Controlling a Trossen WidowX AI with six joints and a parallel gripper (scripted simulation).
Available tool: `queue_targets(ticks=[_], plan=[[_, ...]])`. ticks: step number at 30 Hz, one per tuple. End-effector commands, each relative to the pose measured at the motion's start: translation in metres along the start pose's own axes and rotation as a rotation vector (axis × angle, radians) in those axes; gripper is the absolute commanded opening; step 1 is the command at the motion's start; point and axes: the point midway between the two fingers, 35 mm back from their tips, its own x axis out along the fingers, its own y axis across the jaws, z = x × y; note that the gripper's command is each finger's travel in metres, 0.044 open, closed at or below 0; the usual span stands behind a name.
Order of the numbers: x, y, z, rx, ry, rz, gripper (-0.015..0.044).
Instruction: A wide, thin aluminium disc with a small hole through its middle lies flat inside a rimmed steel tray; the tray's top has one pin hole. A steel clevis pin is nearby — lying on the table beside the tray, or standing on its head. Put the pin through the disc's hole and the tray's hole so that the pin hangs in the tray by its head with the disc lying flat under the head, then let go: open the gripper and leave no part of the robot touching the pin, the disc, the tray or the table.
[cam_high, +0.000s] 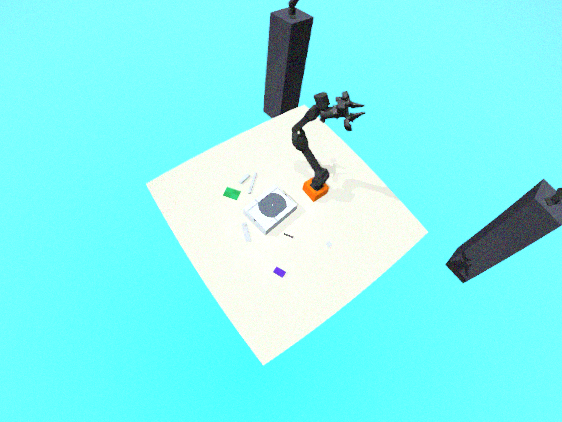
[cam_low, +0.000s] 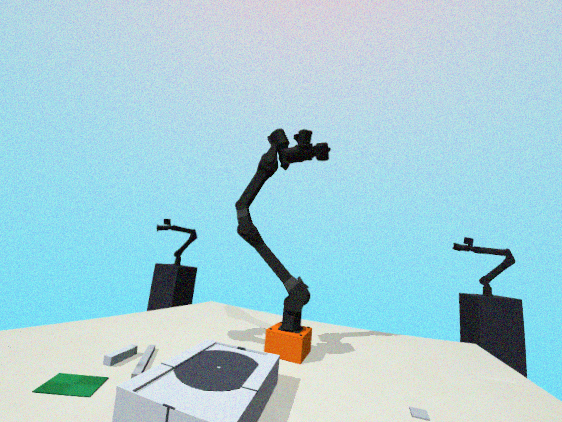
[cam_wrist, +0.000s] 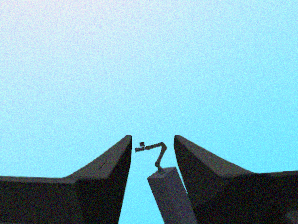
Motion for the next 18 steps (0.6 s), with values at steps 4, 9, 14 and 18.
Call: queue_targets(ticks=[4,9,14,18], plan=[[0.037,-0.059,-0.022,-0.120,0.057,-0.192,0.0160],[0.059,-0.124,-0.039,-0.263,0.136,-0.382,0.0160],[0.066,-0.205,-0.055,-0.410,0.261,-0.593,0.0160],[0.055,-0.266,-0.064,-0.475,0.367,-0.748,0.0160]])
